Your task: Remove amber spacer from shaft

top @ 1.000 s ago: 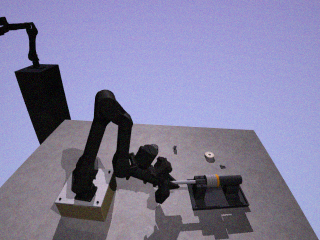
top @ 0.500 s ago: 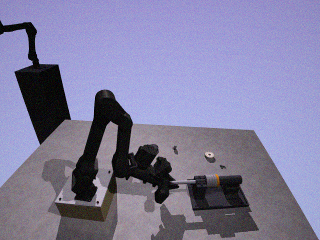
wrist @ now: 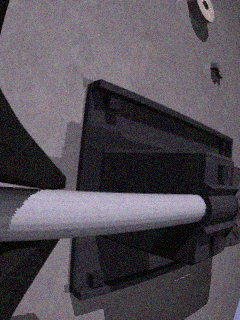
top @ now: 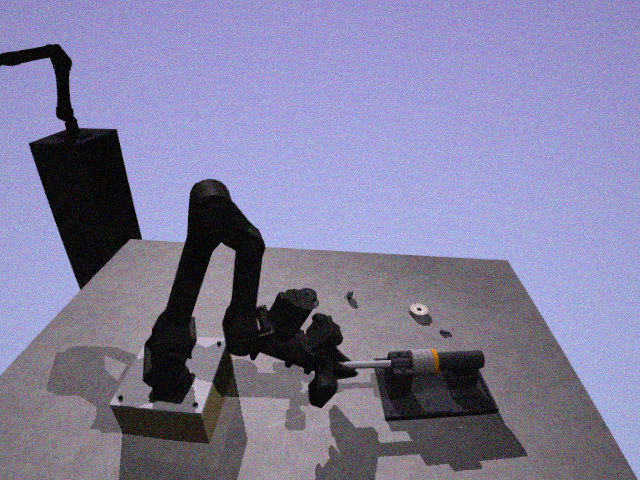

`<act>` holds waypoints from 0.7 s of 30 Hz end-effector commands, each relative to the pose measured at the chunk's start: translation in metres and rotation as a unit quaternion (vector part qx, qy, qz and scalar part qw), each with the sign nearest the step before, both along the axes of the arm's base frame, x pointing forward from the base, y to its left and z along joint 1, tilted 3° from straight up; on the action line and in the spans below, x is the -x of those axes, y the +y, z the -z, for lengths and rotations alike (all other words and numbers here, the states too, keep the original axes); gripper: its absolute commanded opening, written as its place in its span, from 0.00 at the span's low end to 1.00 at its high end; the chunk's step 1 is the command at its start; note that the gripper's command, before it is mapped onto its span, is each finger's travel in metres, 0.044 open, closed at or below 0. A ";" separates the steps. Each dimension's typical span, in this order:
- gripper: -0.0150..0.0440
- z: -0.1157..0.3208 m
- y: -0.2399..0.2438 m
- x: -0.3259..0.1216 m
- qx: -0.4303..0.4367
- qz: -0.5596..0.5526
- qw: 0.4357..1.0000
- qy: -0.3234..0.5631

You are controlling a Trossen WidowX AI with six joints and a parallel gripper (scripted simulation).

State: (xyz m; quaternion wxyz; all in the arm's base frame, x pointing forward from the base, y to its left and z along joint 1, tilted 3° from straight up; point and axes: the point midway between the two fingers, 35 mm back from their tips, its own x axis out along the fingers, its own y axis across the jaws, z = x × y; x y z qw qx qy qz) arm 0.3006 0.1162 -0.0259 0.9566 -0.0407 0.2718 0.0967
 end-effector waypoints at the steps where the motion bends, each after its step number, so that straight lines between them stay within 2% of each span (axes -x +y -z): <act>1: 0.25 0.000 -0.001 0.002 -0.001 0.002 1.000 0.001; 21: 0.25 0.000 -0.002 0.004 -0.001 0.002 1.000 0.001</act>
